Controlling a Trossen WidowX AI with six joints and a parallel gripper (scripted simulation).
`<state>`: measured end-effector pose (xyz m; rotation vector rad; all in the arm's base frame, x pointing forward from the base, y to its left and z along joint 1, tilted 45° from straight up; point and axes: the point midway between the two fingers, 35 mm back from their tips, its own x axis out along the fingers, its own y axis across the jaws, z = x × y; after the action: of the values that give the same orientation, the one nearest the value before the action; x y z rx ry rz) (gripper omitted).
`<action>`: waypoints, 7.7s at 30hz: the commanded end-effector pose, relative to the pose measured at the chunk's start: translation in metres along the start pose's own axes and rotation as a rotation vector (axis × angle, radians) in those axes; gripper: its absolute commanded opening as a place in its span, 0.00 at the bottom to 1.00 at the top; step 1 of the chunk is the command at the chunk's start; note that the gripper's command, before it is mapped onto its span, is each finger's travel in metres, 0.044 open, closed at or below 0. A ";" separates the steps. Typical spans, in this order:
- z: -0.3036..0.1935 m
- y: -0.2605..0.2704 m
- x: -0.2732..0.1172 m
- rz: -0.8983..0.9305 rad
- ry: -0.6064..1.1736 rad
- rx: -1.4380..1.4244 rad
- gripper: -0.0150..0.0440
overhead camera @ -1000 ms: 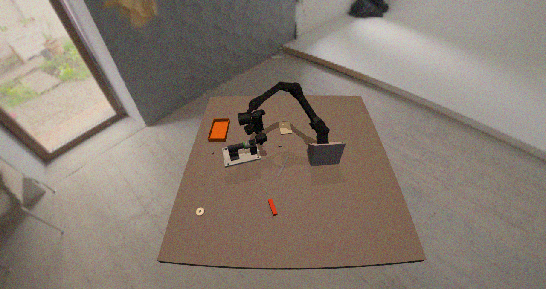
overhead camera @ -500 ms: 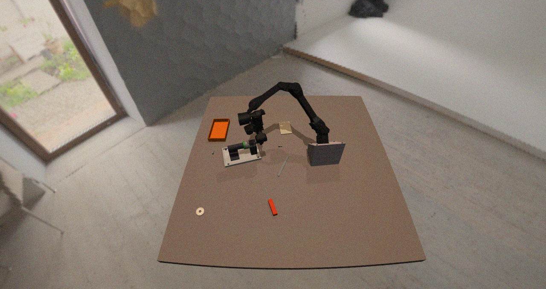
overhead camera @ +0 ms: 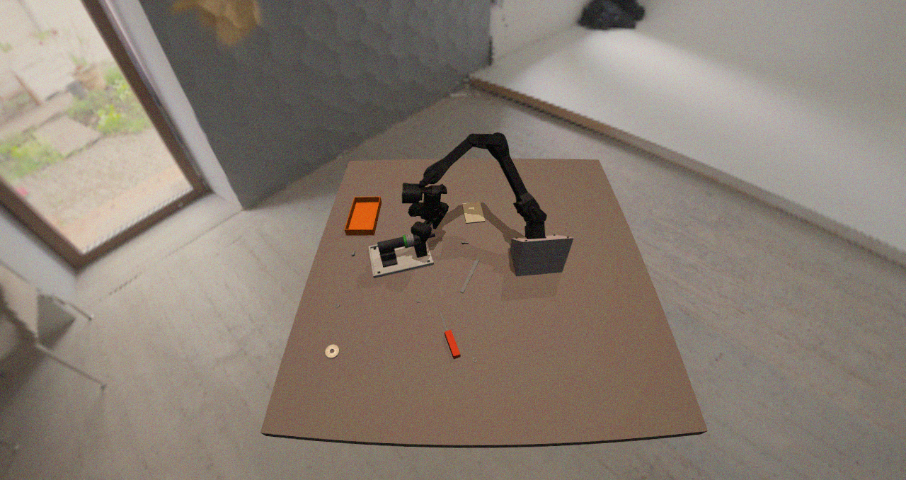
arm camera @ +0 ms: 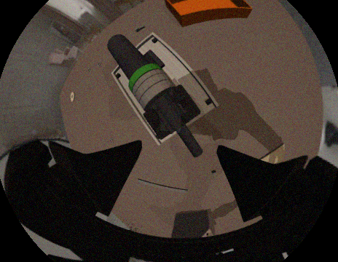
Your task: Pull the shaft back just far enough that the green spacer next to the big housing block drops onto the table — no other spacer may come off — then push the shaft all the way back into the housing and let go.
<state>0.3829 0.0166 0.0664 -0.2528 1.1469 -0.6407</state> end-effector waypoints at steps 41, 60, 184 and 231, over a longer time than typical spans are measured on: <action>-0.034 -0.038 -0.002 0.787 0.197 2.320 1.00; -0.034 -0.038 -0.002 0.787 0.197 2.320 1.00; -0.011 -0.024 0.044 0.789 0.195 2.319 0.25; -0.018 -0.030 0.043 0.788 0.195 2.319 0.25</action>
<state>0.3676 -0.0296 0.0402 2.1136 0.0224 -0.8649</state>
